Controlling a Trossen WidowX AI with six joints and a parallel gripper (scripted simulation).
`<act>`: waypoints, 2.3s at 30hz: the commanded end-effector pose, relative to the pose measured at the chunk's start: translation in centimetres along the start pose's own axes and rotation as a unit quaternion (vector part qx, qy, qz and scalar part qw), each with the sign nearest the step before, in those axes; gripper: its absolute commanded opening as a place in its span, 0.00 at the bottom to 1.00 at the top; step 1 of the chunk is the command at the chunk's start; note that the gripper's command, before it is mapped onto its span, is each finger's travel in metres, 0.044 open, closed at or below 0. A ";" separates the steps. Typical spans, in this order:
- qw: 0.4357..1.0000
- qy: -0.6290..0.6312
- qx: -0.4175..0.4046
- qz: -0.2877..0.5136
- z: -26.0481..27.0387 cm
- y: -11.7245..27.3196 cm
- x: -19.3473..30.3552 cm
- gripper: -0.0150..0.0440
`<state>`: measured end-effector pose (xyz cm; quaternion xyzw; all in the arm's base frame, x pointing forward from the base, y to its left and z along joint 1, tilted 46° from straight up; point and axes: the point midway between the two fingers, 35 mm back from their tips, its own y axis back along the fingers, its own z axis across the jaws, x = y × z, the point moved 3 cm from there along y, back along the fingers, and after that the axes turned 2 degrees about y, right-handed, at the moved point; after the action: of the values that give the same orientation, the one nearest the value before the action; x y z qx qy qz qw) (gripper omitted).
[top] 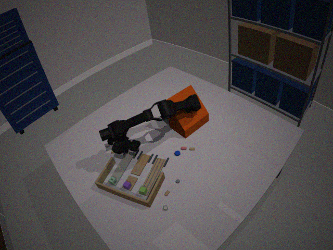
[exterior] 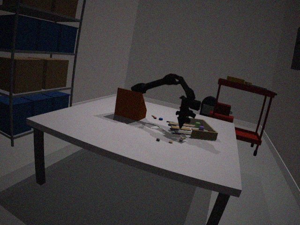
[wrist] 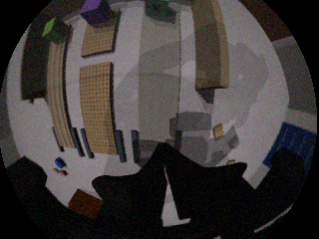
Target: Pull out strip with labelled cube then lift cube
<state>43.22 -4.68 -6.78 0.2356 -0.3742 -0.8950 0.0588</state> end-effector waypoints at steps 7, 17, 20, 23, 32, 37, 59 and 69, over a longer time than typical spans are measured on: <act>1.000 -0.004 -0.002 -0.001 0.2 -1.7 0.0 0.25; 1.000 -0.004 -0.003 -0.001 0.4 -2.7 0.1 0.25; 1.000 -0.004 -0.003 -0.001 0.4 -2.7 0.1 0.25; 1.000 -0.004 -0.003 -0.001 0.4 -2.7 0.1 0.25; 1.000 -0.004 -0.003 -0.001 0.4 -2.8 0.1 0.25; 1.000 -0.004 -0.003 -0.001 0.3 -2.8 0.1 0.25; 1.000 -0.004 -0.003 -0.001 0.3 -3.0 0.0 0.25; 1.000 -0.004 -0.003 -0.001 0.2 -3.1 0.1 0.25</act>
<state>43.38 -2.56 -8.67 0.2335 -0.3721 -0.8966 0.0562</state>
